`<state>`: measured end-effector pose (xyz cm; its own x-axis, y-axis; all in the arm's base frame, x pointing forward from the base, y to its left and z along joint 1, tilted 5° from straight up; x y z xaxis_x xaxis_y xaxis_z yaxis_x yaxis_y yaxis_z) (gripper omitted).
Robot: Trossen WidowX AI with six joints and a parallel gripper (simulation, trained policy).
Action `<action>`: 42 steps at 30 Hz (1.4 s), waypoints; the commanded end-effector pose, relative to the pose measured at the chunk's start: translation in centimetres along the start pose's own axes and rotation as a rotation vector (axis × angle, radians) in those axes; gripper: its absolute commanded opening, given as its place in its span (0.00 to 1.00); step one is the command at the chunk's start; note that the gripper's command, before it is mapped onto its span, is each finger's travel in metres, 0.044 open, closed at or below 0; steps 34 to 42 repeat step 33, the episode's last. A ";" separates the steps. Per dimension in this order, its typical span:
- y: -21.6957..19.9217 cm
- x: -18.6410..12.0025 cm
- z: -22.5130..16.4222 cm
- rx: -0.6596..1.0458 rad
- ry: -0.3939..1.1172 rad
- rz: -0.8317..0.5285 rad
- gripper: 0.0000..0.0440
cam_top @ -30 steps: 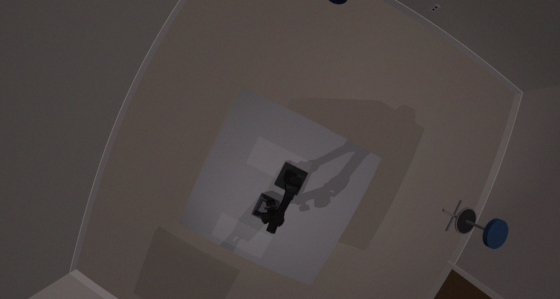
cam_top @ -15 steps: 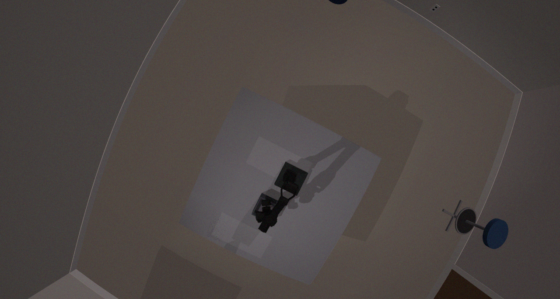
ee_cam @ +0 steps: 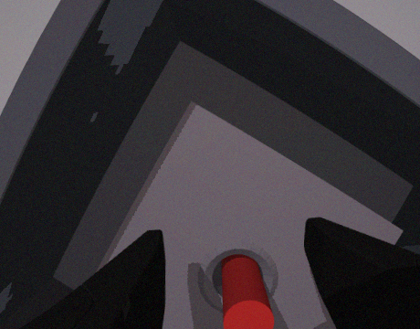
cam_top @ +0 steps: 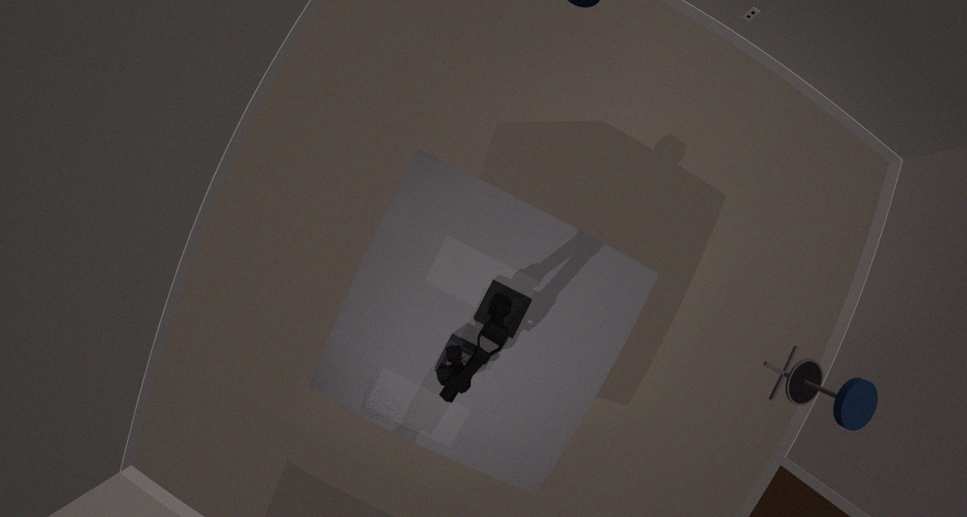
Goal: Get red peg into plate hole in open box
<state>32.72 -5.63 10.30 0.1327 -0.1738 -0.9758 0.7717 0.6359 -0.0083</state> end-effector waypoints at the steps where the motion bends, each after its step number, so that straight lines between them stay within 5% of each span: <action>1: 0.5 0.0 1.1 -0.008 -0.011 0.012 0.59; 9: 1.2 0.0 3.6 -0.020 -0.046 0.019 1.00; 21: 1.1 -0.9 7.9 0.018 -0.170 0.051 1.00; 42: 1.1 -0.9 8.0 0.019 -0.173 0.052 1.00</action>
Point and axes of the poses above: the point midway between the two fingers, 35 mm back from their tips, its own x axis out along the fingers, its own y axis across the jaws, z = x × y, the point moved 5 cm from there along -x, back along the fingers, and after that the axes turned 8 degrees about -x, right-handed, at the moved point
